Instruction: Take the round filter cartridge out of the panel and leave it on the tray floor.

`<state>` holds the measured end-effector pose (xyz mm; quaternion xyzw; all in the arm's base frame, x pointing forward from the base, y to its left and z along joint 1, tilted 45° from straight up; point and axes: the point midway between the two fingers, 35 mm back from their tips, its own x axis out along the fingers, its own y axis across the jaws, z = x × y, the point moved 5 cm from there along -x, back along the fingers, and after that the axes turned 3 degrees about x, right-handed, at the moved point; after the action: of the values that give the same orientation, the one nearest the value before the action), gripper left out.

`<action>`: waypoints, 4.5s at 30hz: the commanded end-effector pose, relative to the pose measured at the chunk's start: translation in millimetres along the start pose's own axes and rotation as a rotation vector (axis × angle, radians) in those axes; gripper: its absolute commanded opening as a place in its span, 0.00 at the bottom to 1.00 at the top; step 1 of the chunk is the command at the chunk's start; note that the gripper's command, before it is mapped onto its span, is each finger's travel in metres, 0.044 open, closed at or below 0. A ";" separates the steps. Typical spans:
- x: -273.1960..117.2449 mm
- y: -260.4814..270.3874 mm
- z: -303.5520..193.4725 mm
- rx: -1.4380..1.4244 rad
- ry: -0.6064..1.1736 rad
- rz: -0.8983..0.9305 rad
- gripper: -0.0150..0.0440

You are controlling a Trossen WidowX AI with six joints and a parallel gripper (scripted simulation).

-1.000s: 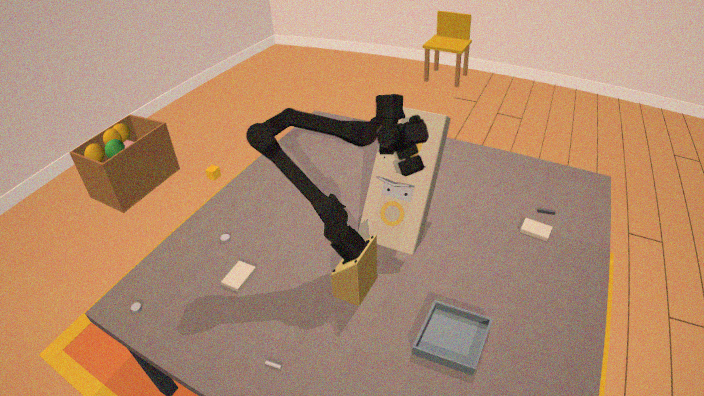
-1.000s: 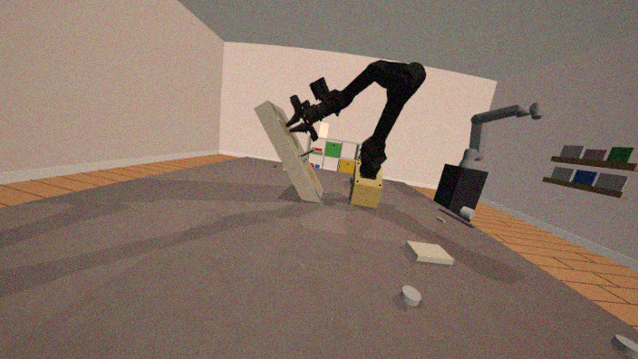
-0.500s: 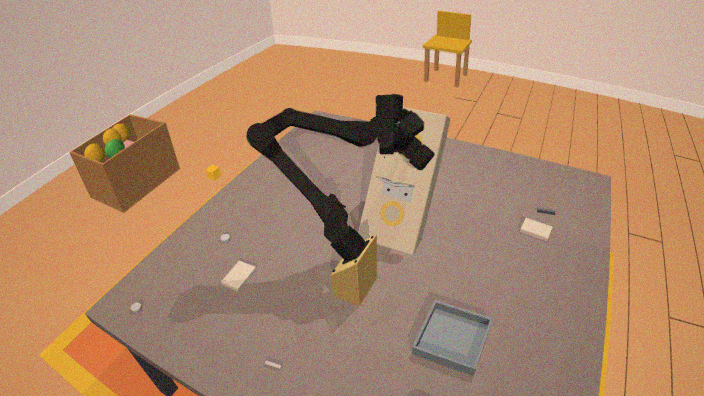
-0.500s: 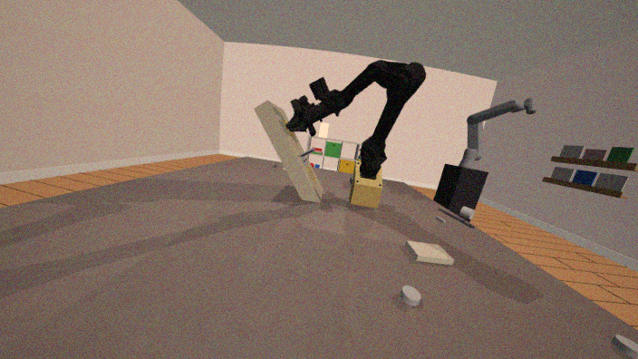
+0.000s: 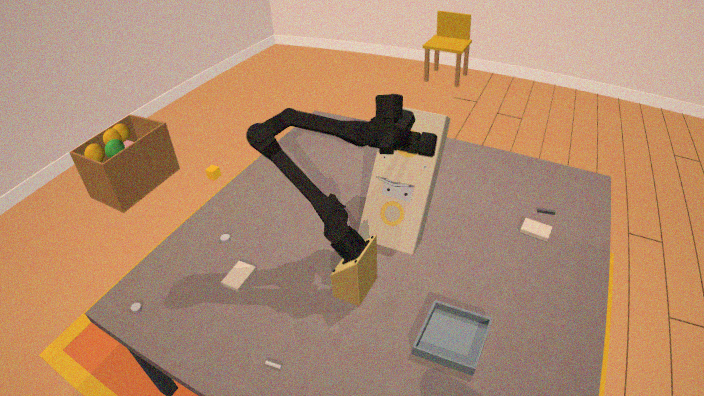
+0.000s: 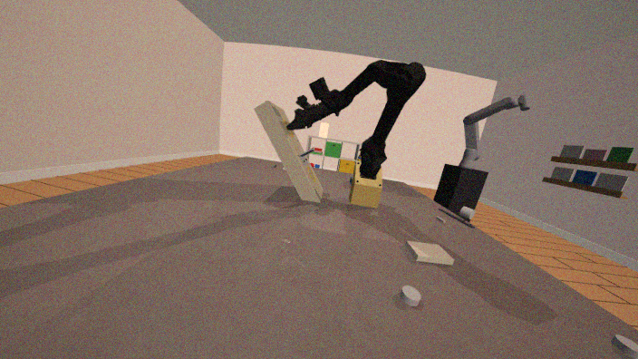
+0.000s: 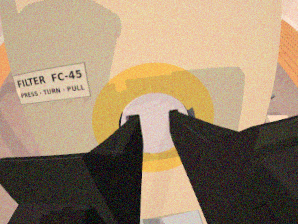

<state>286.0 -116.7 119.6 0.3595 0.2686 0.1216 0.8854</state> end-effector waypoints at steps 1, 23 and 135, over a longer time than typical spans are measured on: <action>3.2 0.2 -0.9 -0.137 0.006 -0.009 0.25; -36.1 -4.6 0.3 -0.336 0.025 -0.017 0.25; -39.2 -5.7 -58.6 0.056 0.444 -0.025 0.77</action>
<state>219.7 -107.7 98.9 0.3392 0.4650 0.1780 0.7982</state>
